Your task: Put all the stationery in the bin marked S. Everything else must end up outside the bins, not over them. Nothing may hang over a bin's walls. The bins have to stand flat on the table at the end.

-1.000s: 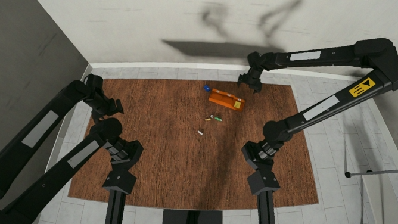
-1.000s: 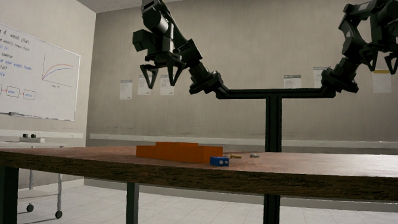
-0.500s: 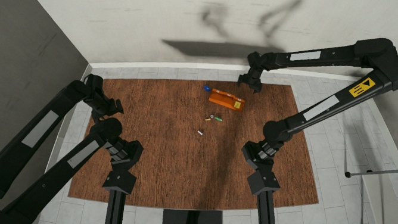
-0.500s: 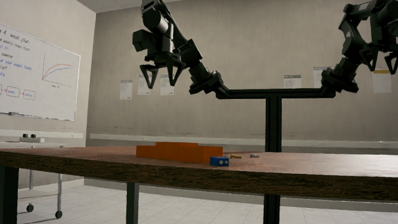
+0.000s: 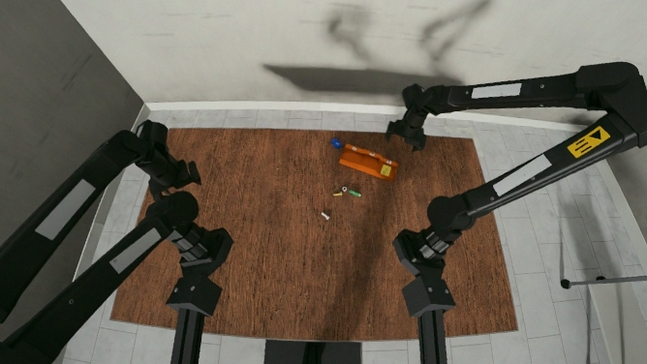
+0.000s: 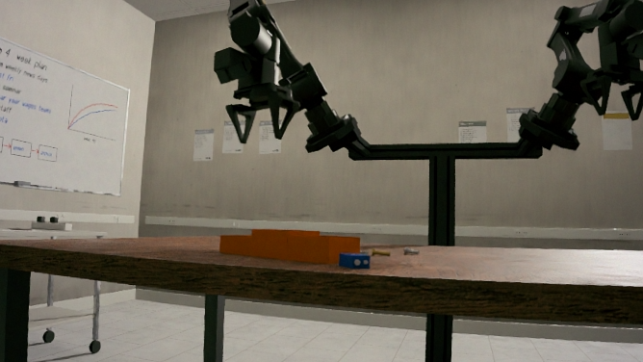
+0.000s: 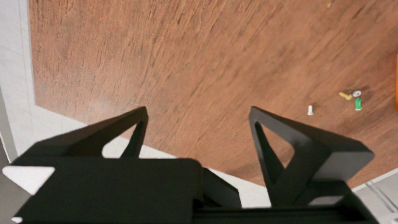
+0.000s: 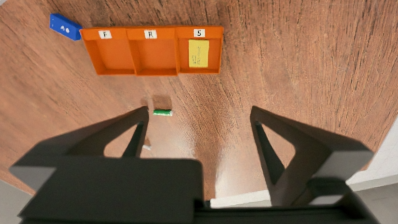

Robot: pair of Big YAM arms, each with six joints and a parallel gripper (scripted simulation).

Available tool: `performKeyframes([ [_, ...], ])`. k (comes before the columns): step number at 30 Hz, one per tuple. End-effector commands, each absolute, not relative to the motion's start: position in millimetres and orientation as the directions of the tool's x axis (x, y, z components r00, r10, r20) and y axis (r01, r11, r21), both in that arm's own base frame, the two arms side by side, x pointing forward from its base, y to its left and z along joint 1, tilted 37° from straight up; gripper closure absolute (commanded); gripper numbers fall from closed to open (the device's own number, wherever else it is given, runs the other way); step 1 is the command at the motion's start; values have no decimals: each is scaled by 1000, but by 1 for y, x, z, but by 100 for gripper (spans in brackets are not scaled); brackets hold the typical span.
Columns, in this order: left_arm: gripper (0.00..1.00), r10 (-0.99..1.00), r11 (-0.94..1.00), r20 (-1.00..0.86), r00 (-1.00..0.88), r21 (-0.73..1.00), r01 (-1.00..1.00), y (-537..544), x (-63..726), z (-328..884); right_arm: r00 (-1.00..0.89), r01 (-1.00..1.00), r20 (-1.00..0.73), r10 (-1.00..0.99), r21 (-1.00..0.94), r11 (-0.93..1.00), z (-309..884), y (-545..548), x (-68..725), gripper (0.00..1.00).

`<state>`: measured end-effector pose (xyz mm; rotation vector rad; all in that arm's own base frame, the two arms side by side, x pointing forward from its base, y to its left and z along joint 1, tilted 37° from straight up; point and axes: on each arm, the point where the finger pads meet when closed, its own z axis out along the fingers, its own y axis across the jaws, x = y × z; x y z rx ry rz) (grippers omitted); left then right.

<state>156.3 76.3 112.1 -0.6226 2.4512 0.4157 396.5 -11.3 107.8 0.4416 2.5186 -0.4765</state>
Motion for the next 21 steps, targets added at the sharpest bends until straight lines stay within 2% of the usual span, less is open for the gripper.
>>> performKeyframes([
  [1, 0, -336, 844, -584, -739, 161, -511, 76, 153, 106, -787, 418, -574, 227, -226, 880, 123, -13, 409, 0],
  [21, 0, -336, 844, -584, -739, 161, -511, 76, 153, 106, -792, 405, -571, 215, -230, 885, 118, -10, 405, 0],
])
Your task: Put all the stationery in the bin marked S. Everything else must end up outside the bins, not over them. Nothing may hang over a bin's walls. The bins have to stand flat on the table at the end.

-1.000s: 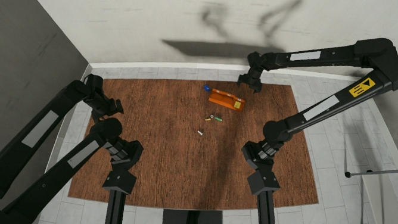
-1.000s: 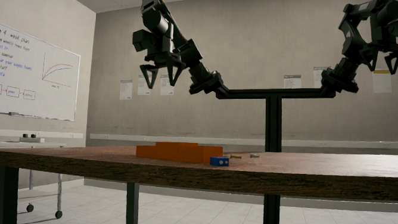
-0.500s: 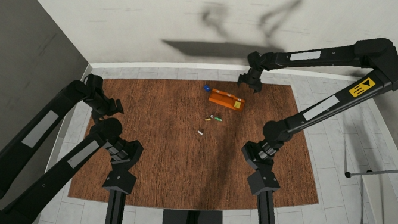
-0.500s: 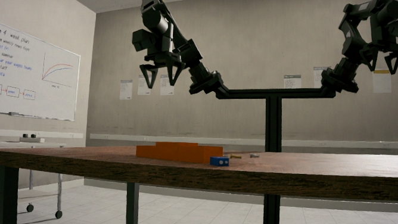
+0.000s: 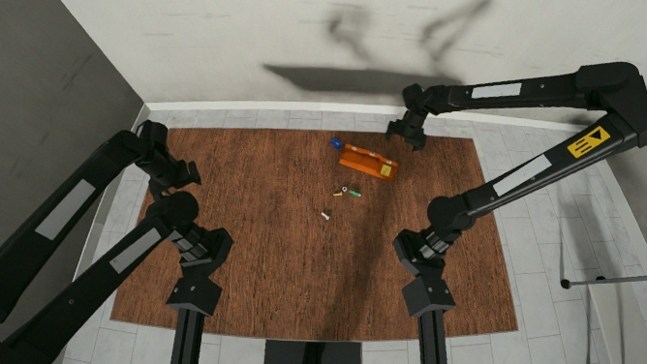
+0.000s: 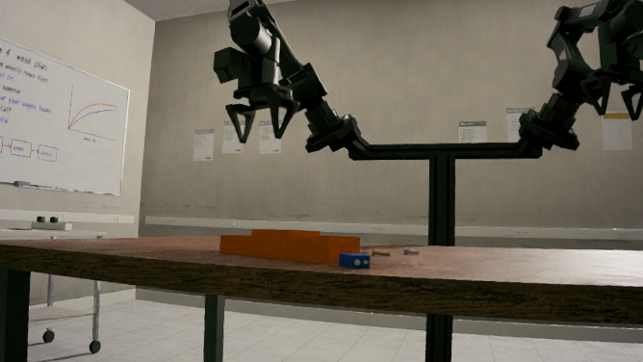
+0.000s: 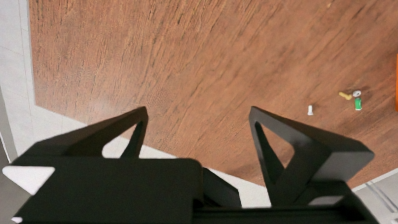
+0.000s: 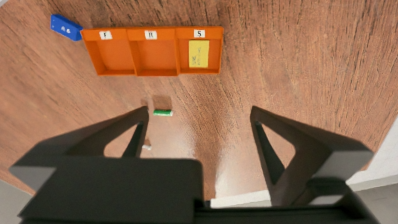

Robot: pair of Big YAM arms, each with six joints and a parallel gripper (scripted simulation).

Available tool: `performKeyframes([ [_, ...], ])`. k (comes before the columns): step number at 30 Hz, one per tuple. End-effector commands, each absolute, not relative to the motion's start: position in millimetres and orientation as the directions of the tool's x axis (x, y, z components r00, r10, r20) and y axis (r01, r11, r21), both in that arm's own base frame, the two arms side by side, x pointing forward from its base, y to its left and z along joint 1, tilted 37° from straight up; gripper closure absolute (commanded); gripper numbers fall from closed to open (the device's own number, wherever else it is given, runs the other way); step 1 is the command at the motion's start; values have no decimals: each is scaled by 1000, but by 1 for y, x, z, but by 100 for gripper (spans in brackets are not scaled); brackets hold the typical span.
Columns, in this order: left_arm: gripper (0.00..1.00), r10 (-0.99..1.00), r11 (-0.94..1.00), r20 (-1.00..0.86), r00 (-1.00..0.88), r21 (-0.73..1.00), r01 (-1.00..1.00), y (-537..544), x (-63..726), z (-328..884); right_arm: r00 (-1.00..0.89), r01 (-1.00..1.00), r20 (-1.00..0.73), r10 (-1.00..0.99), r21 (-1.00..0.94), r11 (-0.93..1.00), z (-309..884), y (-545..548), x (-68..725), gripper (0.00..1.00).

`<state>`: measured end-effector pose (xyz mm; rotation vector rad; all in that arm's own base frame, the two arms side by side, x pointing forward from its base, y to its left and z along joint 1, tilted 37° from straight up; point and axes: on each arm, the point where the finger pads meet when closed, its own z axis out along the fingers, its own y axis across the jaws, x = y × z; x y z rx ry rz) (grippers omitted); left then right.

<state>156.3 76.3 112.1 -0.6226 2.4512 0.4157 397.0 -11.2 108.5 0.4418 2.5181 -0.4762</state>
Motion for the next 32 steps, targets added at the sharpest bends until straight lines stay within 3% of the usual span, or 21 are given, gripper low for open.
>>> performKeyframes([
  [1, 0, -336, 844, -584, -739, 161, -511, 76, 153, 106, -792, 405, -571, 215, -230, 885, 118, -10, 405, 0],
  [32, 0, -336, 844, -584, -739, 161, -511, 76, 153, 106, -794, 417, -565, 226, -234, 879, 119, -14, 409, 0],
])
